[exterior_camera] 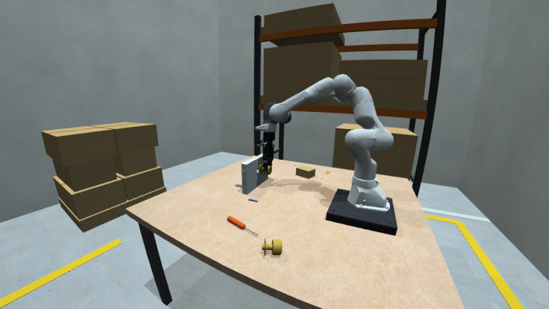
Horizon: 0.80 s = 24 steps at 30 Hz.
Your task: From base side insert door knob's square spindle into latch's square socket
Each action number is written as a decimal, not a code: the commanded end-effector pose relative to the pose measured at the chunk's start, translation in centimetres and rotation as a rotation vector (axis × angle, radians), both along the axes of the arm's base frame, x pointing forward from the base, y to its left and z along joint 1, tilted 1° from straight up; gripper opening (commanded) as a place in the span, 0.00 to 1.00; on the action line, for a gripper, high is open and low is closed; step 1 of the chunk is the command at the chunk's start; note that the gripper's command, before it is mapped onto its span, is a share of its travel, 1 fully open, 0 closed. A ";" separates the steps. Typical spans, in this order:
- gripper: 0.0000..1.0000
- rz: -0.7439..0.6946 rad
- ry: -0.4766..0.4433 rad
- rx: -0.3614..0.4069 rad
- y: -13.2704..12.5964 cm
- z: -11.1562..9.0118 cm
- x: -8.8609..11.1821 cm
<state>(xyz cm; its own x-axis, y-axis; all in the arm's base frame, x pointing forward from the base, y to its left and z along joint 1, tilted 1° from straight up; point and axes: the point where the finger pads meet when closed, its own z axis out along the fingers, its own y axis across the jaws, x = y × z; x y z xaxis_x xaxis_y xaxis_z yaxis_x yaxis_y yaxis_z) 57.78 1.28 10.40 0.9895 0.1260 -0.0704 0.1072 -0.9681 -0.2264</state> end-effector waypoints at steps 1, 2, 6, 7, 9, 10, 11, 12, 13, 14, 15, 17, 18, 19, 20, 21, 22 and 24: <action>0.42 -0.002 -0.003 -0.002 0.0 0.2 0.2; 0.42 -0.002 -0.003 -0.002 0.0 0.2 0.2; 0.42 -0.002 -0.003 -0.002 0.0 0.2 0.2; 0.42 -0.002 -0.003 -0.002 0.0 0.2 0.2; 0.42 -0.002 -0.003 -0.002 0.0 0.2 0.3; 0.42 -0.002 -0.003 -0.002 0.0 0.2 0.3; 0.42 -0.002 -0.003 -0.002 0.0 0.2 0.4; 0.42 -0.002 -0.003 -0.002 0.0 0.2 0.5; 0.42 -0.002 -0.003 -0.002 0.0 0.2 0.5; 0.42 -0.002 -0.003 -0.002 0.0 0.2 0.6; 0.42 -0.002 -0.003 -0.002 0.0 0.2 0.6; 0.42 -0.002 -0.003 -0.002 0.0 0.2 0.7; 0.42 -0.002 -0.003 -0.002 0.0 0.2 0.7; 0.42 -0.002 -0.003 -0.002 0.0 0.2 0.7; 0.42 -0.002 -0.003 -0.002 0.0 0.2 0.7; 0.42 -0.002 -0.003 -0.002 0.0 0.2 0.7; 0.42 -0.002 -0.003 -0.002 0.0 0.2 0.7; 0.42 -0.002 -0.003 -0.002 0.0 0.2 0.7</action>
